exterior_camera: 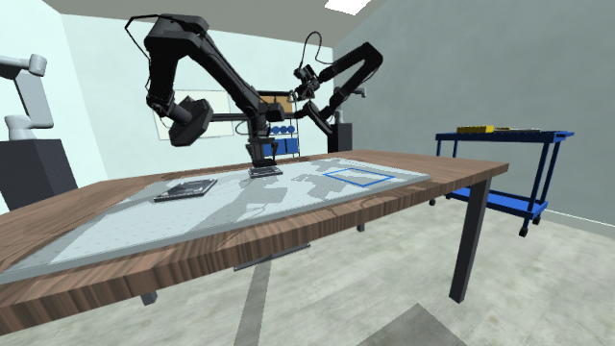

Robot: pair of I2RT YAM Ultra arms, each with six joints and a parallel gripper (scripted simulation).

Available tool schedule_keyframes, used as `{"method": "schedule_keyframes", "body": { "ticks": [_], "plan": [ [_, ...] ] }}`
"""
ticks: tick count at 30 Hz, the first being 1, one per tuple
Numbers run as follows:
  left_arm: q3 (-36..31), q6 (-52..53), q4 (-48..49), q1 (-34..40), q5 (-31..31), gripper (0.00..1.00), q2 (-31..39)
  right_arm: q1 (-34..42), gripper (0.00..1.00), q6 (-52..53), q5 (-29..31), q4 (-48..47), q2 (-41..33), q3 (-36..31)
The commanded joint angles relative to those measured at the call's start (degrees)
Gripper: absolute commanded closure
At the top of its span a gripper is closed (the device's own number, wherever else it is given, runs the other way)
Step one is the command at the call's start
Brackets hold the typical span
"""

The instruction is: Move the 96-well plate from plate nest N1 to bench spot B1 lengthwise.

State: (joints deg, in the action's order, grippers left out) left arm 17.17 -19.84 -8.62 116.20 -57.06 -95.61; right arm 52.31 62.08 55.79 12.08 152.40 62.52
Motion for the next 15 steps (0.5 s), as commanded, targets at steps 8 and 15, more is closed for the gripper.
{"method": "schedule_keyframes", "body": {
  "ticks": [8,15],
  "plan": [
    [1.7,-0.3,-0.6,0.5,-0.2,0.0,-0.7,-0.6,0.22,-4.1,1.3,-4.5,1.1,-1.0],
    [1.7,-0.3,-0.6,0.5,-0.2,0.0,-0.7,-0.4,0.22,-4.2,1.3,-4.7,1.1,-1.1]
  ]
}}
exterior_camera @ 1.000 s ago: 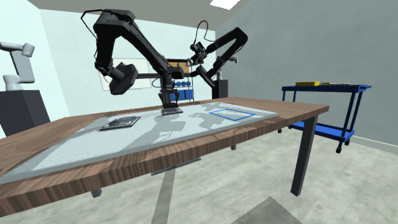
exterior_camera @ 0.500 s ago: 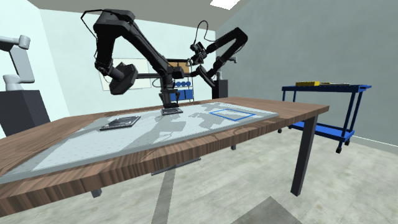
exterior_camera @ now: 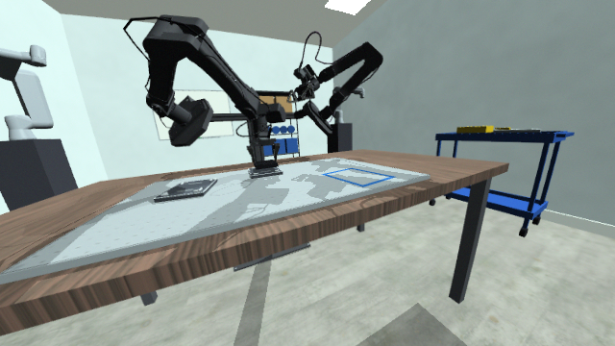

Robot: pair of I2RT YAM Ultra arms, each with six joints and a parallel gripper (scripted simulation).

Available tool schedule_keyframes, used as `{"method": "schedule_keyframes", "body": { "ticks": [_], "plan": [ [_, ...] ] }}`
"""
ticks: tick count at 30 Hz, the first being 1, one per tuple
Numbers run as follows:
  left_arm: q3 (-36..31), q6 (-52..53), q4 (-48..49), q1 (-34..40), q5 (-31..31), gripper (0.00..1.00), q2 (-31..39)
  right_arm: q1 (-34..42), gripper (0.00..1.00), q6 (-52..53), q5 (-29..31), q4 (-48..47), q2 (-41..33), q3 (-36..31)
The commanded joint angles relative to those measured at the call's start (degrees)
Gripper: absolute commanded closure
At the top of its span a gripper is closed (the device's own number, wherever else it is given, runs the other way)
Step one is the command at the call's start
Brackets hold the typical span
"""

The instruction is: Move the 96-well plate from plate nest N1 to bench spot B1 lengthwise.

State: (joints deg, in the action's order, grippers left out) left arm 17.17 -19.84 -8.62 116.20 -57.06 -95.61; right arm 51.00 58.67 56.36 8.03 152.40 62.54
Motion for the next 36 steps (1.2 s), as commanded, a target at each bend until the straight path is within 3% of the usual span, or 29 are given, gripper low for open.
{"method": "schedule_keyframes", "body": {
  "ticks": [1,13,31,36],
  "plan": [
    [1.7,-0.3,-0.6,0.5,-0.2,0.0,-0.7,0.9,0.22,-0.8,0.8,-0.7,1.1,-1.1],
    [1.7,-0.3,-0.6,0.5,-0.2,0.0,-0.7,0.4,0.22,-0.1,0.0,0.7,-0.2,0.1],
    [1.7,-0.3,-0.6,0.5,-0.2,0.0,-0.7,-4.3,0.22,-8.9,0.6,-9.4,3.8,0.0],
    [1.7,-0.3,-0.6,0.5,-0.2,0.0,-0.7,-3.3,0.22,-6.9,0.0,-4.7,2.5,1.6]
  ]
}}
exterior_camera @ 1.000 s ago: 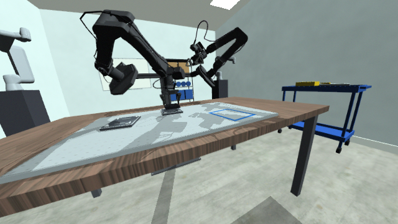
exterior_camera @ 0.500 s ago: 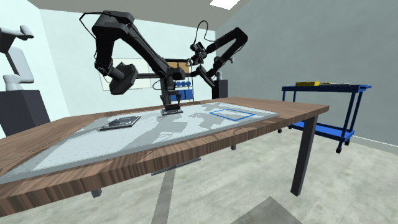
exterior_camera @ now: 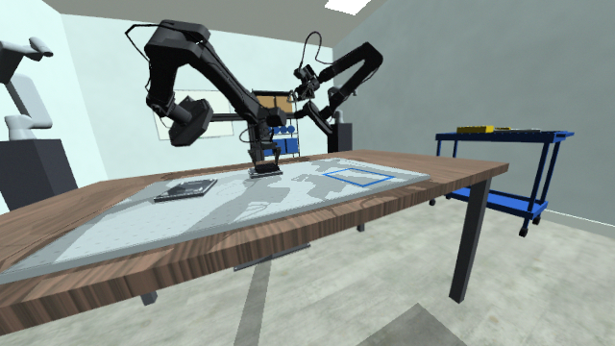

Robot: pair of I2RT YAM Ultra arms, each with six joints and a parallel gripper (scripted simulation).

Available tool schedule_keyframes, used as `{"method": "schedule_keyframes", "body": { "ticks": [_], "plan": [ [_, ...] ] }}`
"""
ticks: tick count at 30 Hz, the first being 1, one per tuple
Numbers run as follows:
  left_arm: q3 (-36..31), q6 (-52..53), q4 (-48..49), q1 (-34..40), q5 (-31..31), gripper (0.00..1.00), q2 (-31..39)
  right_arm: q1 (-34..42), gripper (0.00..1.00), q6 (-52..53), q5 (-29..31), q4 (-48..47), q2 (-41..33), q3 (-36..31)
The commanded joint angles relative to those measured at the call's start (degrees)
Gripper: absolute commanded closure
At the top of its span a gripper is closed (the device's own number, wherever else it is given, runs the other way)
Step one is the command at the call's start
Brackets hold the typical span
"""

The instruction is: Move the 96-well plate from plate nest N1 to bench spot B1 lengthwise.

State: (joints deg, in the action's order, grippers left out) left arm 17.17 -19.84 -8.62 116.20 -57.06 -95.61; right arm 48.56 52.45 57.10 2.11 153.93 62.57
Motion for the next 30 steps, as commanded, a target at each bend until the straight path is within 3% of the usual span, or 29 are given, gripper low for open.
{"method": "schedule_keyframes", "body": {
  "ticks": [1,30],
  "plan": [
    [1.7,-0.3,-0.6,0.5,-0.2,0.0,-0.7,-0.4,0.22,0.6,-0.8,2.9,0.5,2.1],
    [1.7,-0.3,-0.6,0.5,-0.2,0.0,-0.7,2.1,0.22,4.6,-0.5,8.7,-1.3,3.1]
  ]
}}
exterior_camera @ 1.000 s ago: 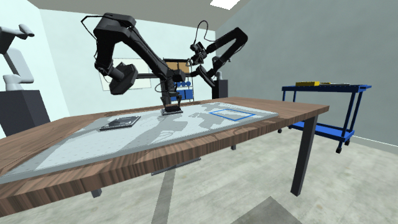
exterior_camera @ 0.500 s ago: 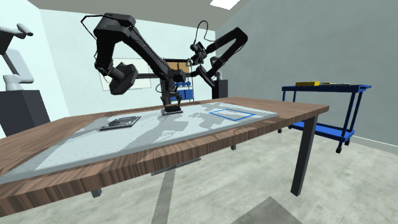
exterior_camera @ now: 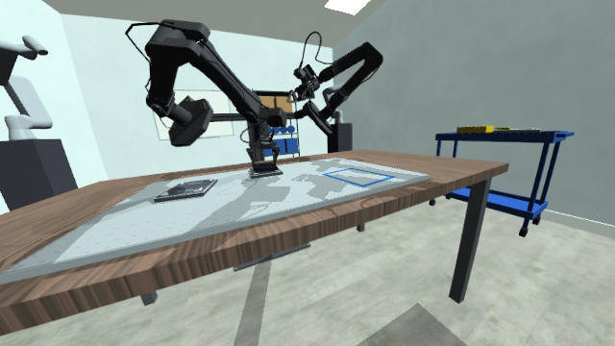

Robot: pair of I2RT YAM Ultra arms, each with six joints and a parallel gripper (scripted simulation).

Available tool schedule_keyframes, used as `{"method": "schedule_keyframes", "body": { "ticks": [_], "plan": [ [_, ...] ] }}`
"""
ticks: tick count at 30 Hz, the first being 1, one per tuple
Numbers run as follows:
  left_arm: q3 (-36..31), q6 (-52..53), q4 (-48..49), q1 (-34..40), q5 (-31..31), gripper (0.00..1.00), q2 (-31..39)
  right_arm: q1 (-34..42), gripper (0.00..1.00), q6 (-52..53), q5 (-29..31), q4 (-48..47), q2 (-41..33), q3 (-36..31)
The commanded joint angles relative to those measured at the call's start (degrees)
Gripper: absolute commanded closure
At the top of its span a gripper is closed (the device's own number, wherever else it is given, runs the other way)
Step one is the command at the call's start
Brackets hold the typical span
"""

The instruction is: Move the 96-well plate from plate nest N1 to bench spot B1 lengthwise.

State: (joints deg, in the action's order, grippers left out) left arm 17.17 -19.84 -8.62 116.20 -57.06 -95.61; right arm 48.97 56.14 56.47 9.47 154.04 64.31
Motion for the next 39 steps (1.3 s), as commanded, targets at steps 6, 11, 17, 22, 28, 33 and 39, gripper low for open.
{"method": "schedule_keyframes", "body": {
  "ticks": [6,11,17,22,28,33,39],
  "plan": [
    [1.7,-0.3,-0.6,0.5,-0.2,0.0,-0.7,1.7,0.22,1.0,0.1,1.5,-1.4,1.4],
    [1.7,-0.3,-0.6,0.5,-0.2,0.0,-0.7,1.7,0.22,1.2,0.1,0.3,-1.5,0.7],
    [1.7,-0.3,-0.6,0.5,-0.2,0.0,-0.7,2.3,0.22,2.2,0.1,-1.5,-1.7,-0.3],
    [1.7,-0.3,-0.6,0.5,-0.2,0.0,-0.7,3.3,0.22,3.0,0.7,-2.4,-2.1,-2.1],
    [1.7,-0.3,-0.6,0.5,-0.2,0.0,-0.7,3.5,0.22,2.4,0.7,-1.7,-2.3,-2.5],
    [1.7,-0.3,-0.6,0.5,-0.2,0.0,-0.7,3.6,0.22,2.4,0.7,-1.7,-2.3,-2.5],
    [1.7,-0.3,-0.6,0.5,-0.2,0.0,-0.7,3.2,0.22,2.5,0.2,-1.7,-1.8,-1.9]
  ]
}}
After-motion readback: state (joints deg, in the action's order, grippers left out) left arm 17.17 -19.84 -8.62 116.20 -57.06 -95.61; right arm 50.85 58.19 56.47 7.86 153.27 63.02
